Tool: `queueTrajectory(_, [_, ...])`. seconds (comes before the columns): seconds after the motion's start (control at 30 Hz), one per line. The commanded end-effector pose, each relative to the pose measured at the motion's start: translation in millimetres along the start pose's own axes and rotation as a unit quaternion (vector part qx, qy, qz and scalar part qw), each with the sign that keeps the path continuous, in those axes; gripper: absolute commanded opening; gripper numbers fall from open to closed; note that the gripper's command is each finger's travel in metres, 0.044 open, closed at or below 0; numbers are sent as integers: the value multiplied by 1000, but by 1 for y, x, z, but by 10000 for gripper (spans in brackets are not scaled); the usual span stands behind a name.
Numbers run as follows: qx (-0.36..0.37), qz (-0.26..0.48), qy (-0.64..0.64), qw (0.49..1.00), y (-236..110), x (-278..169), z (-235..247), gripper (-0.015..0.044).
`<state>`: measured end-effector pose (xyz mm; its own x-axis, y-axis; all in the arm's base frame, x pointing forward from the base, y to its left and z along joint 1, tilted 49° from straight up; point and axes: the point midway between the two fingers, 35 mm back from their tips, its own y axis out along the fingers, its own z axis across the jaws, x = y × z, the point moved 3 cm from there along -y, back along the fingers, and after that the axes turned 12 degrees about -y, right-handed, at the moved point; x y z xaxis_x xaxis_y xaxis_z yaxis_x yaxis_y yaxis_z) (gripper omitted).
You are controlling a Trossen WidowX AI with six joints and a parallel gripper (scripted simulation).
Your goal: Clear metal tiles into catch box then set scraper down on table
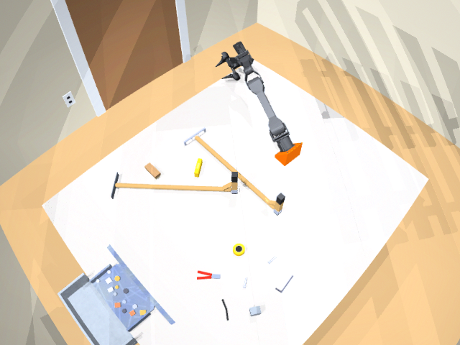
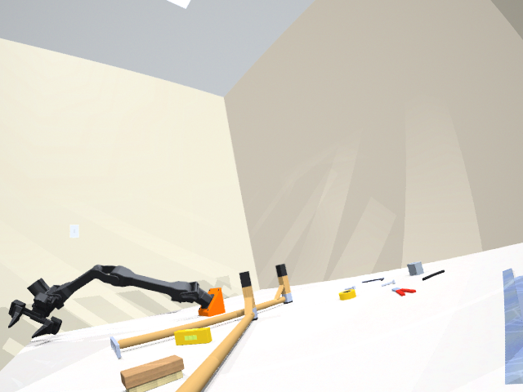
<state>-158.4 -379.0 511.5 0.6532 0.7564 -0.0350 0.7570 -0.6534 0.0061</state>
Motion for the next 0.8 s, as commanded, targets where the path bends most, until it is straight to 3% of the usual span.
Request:
queueTrajectory(0.0, [0,0,0,1000,0,0,0,426])
queueTrajectory(0.77, [2,48,9,999,-36,55,-58,440])
